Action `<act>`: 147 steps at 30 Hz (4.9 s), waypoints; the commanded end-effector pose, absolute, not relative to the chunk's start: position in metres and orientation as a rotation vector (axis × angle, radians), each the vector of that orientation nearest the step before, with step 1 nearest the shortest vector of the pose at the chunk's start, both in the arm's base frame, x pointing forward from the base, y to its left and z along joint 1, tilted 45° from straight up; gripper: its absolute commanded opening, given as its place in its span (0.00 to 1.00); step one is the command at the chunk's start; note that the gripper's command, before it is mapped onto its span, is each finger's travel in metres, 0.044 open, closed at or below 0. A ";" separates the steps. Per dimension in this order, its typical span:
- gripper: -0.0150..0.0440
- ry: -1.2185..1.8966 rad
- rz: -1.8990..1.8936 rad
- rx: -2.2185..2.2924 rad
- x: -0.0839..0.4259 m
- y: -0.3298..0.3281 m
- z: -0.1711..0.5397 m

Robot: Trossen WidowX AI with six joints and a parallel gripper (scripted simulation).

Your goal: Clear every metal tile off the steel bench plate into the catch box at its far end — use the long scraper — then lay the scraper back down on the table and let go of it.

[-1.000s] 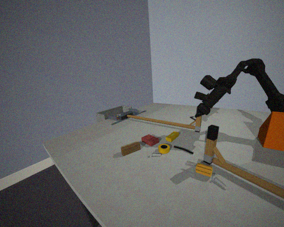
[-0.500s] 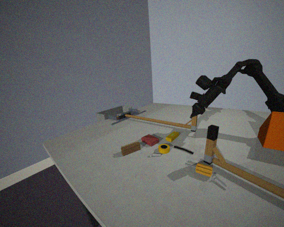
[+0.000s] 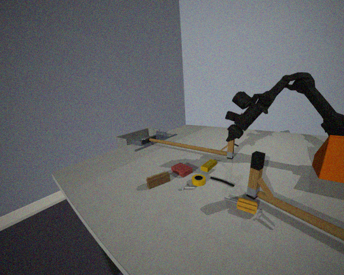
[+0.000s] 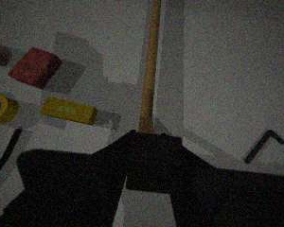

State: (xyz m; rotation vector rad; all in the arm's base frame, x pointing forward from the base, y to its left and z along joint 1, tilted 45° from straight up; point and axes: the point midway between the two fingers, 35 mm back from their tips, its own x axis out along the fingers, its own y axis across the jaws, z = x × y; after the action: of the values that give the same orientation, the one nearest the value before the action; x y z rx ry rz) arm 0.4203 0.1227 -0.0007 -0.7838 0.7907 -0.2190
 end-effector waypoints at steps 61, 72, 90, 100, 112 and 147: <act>0.25 0.779 -0.213 -0.779 0.518 0.143 0.006; 0.25 0.788 -0.218 -0.784 0.525 0.141 0.003; 0.25 0.785 -0.217 -0.783 0.526 0.141 0.004; 0.25 0.784 -0.215 -0.782 0.518 0.143 0.004; 0.25 0.785 -0.213 -0.781 0.501 0.144 0.004; 0.25 0.787 -0.209 -0.778 0.449 0.144 0.003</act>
State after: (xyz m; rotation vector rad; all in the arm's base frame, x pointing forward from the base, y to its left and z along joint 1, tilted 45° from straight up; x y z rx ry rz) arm 0.4537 0.1352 -0.0028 -0.7810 0.8063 -0.2229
